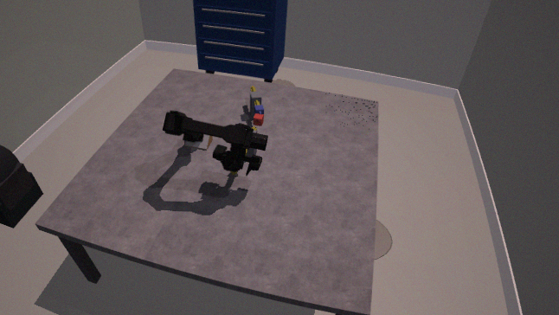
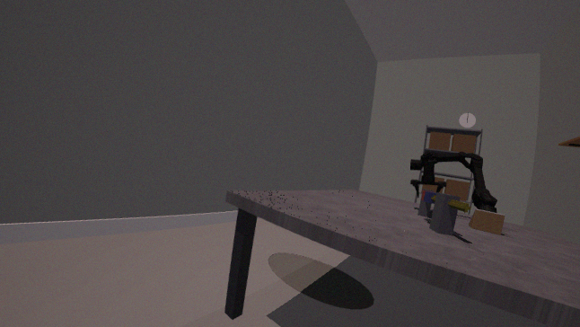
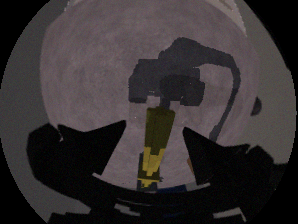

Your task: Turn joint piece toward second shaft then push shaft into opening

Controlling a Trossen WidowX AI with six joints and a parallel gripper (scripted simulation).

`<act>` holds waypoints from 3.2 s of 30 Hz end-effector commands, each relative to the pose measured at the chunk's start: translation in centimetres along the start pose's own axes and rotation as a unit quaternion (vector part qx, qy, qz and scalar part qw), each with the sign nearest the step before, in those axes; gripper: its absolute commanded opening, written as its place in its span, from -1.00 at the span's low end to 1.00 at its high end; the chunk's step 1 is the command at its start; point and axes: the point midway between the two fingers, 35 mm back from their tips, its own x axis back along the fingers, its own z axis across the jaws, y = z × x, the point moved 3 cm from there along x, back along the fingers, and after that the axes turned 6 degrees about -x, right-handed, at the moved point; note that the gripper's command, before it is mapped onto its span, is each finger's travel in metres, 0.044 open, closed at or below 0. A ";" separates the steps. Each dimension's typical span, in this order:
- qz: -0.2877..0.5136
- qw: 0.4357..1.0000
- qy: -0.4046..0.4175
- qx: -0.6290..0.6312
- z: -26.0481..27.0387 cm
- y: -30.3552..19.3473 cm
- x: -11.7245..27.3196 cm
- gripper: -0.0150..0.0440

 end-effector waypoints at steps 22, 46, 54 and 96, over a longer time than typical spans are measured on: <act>-0.002 1.000 -0.001 0.002 -0.1 0.0 -0.5 -0.15; 0.004 0.999 0.041 0.000 -0.3 0.1 -0.5 -0.33; 0.004 0.999 0.042 0.000 -0.3 0.1 -0.5 -0.49; 0.006 0.999 0.054 0.003 -1.1 -6.1 -0.6 -0.49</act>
